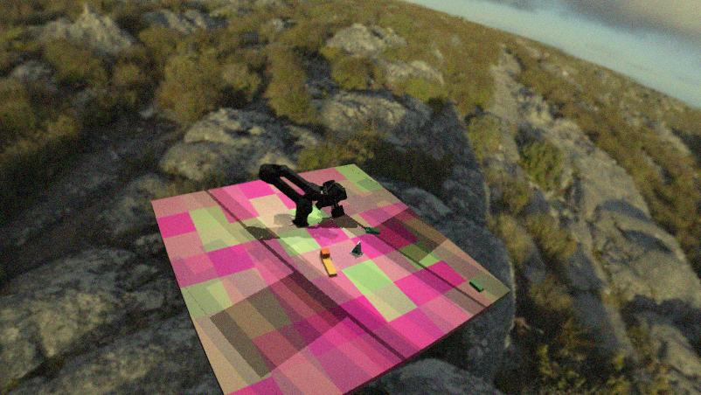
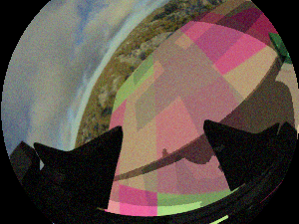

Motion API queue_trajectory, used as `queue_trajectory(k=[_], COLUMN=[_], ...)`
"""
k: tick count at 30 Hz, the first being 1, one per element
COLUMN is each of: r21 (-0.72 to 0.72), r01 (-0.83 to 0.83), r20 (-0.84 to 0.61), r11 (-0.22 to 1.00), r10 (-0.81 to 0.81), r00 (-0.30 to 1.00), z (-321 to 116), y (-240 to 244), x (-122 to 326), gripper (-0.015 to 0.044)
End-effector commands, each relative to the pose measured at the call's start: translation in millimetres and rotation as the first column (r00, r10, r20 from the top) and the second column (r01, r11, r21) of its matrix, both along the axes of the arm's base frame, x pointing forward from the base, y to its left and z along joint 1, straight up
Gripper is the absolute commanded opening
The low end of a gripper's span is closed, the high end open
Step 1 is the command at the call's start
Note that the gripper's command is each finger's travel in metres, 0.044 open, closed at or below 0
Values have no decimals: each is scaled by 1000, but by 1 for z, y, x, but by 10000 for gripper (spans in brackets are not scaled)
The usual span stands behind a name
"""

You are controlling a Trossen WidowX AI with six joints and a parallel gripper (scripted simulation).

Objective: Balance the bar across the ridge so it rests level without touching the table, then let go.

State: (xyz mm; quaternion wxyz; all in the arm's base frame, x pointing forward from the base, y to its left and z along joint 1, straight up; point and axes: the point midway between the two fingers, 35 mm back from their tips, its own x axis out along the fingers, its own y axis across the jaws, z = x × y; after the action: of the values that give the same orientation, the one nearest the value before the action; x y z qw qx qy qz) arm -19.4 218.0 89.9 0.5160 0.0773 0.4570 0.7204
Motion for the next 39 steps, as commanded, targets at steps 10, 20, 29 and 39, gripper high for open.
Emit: queue_trajectory(k=[10,20,29,39], r21=[-67,-163,-249,-343], r01=[130,304,443,572], r20=[34,74,118,172], r11=[989,939,861,745], r10=[-128,-296,-427,-548], r00=[991,952,896,818], z=[6,17,25,32], y=[10,16,13,1], x=[32,81,126,175], gripper=[315,315,315,315])
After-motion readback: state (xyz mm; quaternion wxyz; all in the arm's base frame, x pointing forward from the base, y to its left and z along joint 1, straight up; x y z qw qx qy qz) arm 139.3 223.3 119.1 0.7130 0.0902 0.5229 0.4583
